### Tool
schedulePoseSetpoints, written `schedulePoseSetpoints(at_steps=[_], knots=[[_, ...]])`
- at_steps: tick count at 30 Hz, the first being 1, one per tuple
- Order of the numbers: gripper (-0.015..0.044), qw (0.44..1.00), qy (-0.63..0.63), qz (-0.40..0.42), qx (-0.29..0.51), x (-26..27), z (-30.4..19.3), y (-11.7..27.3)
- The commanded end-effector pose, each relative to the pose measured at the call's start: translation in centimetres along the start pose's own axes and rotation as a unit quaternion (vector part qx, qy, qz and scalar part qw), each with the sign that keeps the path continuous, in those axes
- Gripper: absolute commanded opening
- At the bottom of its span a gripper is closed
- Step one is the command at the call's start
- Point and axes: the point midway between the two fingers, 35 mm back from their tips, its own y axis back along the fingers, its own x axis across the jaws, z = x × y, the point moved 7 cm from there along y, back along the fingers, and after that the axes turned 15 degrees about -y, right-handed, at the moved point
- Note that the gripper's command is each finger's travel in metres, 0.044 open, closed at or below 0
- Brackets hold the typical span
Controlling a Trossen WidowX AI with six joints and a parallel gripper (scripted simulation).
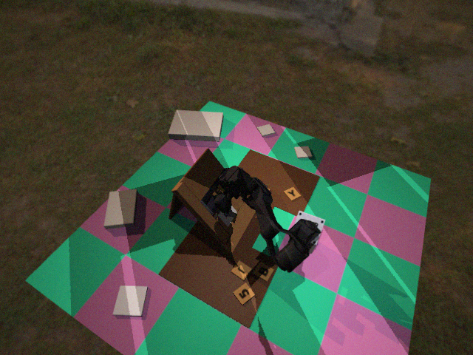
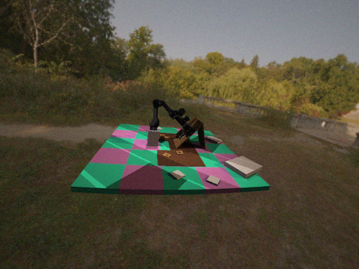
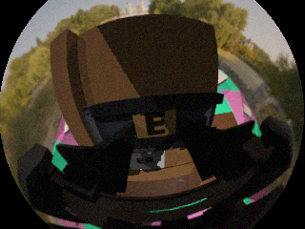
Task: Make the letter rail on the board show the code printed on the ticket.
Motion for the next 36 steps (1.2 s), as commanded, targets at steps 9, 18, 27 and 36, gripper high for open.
schedulePoseSetpoints(at_steps=[9, 18, 27, 36], knots=[[0.0, 1.0, -0.003, -0.002, -0.001, 0.7, -0.2, 0.0], [0.0, 1.0, -0.003, -0.001, 0.0, 1.3, -0.4, 0.0], [0.0, 1.0, -0.003, -0.001, 0.0, 1.9, -0.5, 0.0], [0.0, 1.0, -0.003, -0.001, 0.0, 2.5, -0.6, 0.0]])
